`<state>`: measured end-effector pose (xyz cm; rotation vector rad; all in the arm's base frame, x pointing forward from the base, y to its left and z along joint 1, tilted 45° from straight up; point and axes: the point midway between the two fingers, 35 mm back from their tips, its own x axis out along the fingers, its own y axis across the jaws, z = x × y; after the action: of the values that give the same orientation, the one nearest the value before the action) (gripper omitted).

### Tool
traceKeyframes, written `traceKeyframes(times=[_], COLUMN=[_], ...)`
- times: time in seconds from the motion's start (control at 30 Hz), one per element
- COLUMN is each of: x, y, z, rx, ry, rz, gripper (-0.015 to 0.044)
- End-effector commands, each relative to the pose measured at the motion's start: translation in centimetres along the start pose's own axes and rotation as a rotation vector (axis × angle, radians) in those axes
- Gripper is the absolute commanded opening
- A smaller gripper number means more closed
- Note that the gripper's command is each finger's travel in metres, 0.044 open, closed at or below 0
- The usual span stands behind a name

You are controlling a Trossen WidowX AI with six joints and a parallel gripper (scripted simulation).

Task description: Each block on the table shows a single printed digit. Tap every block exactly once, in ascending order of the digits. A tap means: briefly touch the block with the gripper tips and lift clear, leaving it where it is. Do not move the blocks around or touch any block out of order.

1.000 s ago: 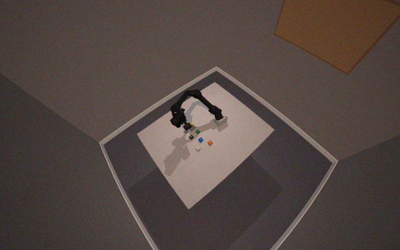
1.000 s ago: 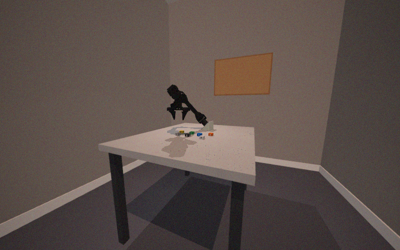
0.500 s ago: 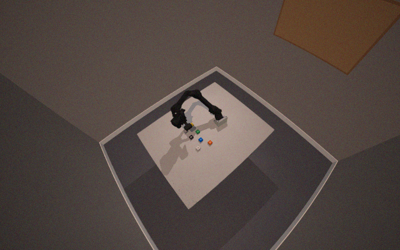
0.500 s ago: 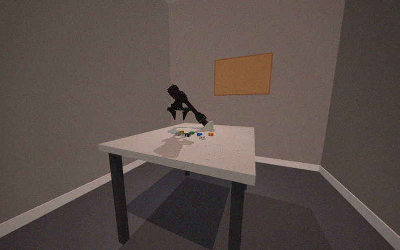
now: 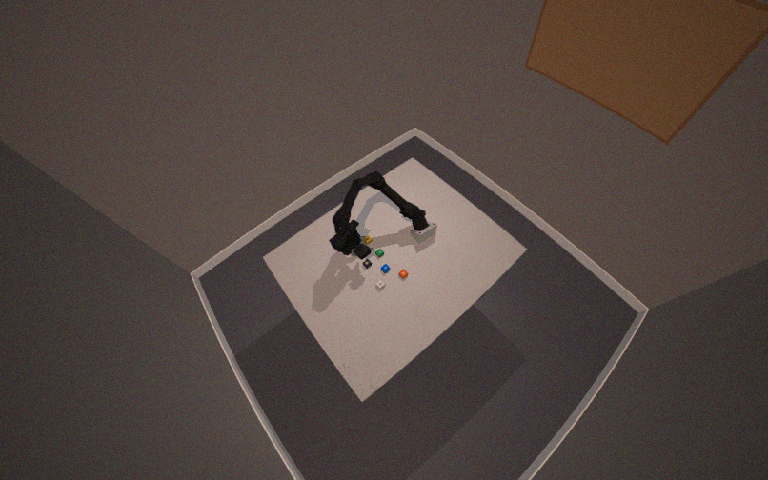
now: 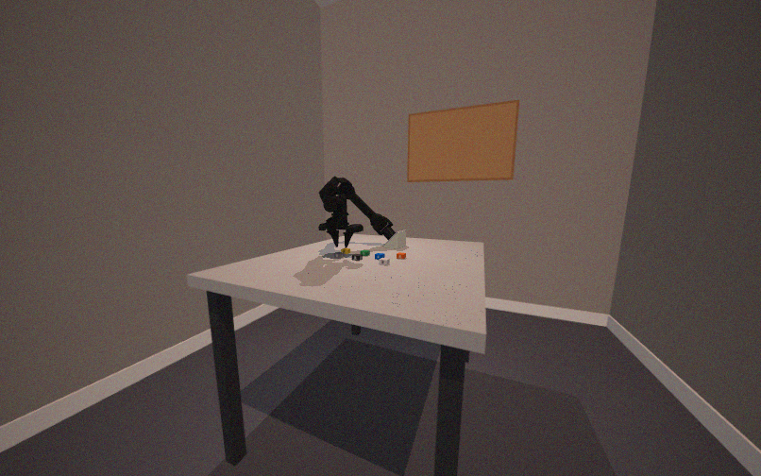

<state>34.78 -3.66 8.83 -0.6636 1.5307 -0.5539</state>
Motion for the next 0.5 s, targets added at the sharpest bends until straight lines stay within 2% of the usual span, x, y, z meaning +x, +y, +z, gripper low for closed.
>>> traceKeyframes(times=[0.0,0.07,0.47], x=[0.07,0.07,0.62], y=[-0.02,-0.02,-0.02], z=[0.13,0.13,0.16], rx=[-0.002,-0.002,-0.002], ry=[-0.021,-0.021,-0.021], rz=[-0.005,-0.005,-0.005], gripper=[0.0059,0.0020,0.0020])
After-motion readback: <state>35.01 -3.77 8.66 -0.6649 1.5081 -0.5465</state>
